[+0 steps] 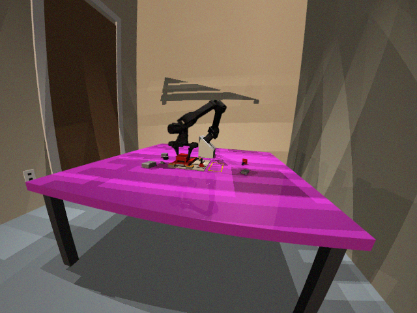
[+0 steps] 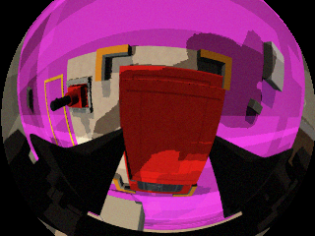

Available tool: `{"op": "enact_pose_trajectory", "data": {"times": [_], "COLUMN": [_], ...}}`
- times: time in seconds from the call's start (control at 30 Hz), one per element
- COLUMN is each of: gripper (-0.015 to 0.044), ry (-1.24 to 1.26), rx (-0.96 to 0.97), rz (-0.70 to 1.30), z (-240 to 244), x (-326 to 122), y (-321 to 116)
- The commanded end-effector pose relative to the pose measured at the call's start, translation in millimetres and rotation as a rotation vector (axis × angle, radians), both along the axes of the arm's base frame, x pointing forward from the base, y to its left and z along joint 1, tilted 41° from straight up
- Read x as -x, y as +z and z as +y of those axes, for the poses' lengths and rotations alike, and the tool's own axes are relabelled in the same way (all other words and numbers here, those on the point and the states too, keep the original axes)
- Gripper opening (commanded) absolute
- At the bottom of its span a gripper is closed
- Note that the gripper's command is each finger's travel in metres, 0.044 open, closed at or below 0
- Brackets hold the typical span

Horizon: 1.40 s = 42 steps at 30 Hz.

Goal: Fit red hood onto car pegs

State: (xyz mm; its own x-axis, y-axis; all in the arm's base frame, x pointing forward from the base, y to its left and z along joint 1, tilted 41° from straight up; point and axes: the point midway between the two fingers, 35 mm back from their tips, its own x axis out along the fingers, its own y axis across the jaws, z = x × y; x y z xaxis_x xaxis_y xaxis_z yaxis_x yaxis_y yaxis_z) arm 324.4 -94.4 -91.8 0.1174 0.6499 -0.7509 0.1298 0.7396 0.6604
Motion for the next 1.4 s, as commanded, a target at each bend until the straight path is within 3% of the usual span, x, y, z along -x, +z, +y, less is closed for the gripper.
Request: {"op": "enact_pose_trajectory", "data": {"times": [0.0,1.2,1.37], "gripper": [0.0,0.0,0.0131], "ry": [-0.001,-0.003,-0.001], "rx": [0.003,-0.013,-0.013], "rz": [-0.005,-0.012,-0.012], "z": [-2.4,5.3,6.1], "x": [-0.6,-1.1,-1.3], "y": [0.5,-7.9,-8.4]}}
